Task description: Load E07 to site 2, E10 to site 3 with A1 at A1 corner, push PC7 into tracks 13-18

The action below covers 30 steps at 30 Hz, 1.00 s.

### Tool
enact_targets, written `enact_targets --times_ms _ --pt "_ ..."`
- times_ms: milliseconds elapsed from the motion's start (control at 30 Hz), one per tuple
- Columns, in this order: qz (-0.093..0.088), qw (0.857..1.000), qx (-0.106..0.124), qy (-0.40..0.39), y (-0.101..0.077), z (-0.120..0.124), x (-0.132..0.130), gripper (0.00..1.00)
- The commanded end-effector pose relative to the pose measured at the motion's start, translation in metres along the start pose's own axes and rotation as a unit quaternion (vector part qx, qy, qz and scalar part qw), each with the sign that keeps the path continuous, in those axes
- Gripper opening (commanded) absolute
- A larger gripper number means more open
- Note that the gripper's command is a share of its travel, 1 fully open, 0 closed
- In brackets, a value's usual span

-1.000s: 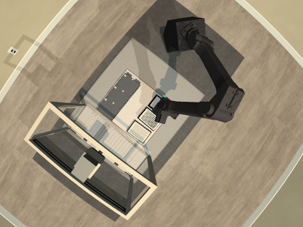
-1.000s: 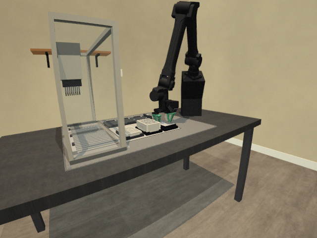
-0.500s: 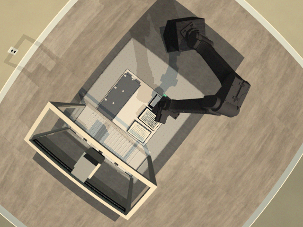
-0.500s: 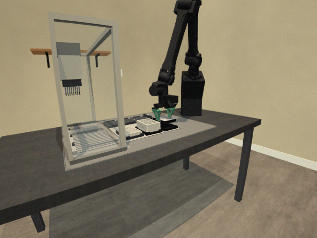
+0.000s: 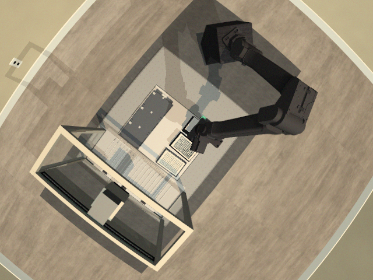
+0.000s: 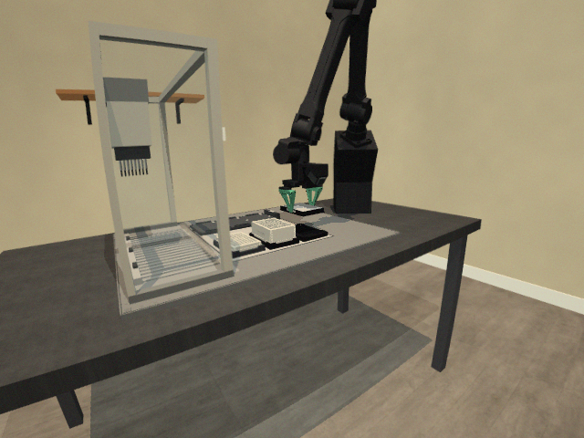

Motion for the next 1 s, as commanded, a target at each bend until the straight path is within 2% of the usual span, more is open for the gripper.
enact_targets --times_ms 0,133,167,233,267,300,967 --pt "0.014 1.0 -0.001 -0.01 -0.021 -0.001 -0.007 0.0" --pt "0.014 1.0 -0.001 -0.009 -0.026 0.0 -0.007 0.0" --pt "0.015 1.0 -0.003 -0.01 -0.02 -0.004 -0.01 0.0" --pt "0.015 1.0 -0.003 -0.01 -0.02 -0.004 -0.01 0.0" --pt "0.016 1.0 -0.001 0.018 -0.024 0.004 -0.014 0.0" --pt "0.009 1.0 -0.001 0.022 -0.017 0.01 -0.015 0.0" --pt "0.011 1.0 0.0 0.011 -0.019 0.076 -0.049 0.0"
Point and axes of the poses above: the point where the finger pads meet when closed, its own y axis out along the fingers, its own x axis across the jaws, z = x × y, the point moved 1 cm from there along -y, back along the fingers, and after that the axes turned 13 degrees about -y, right-handed, at the moved point
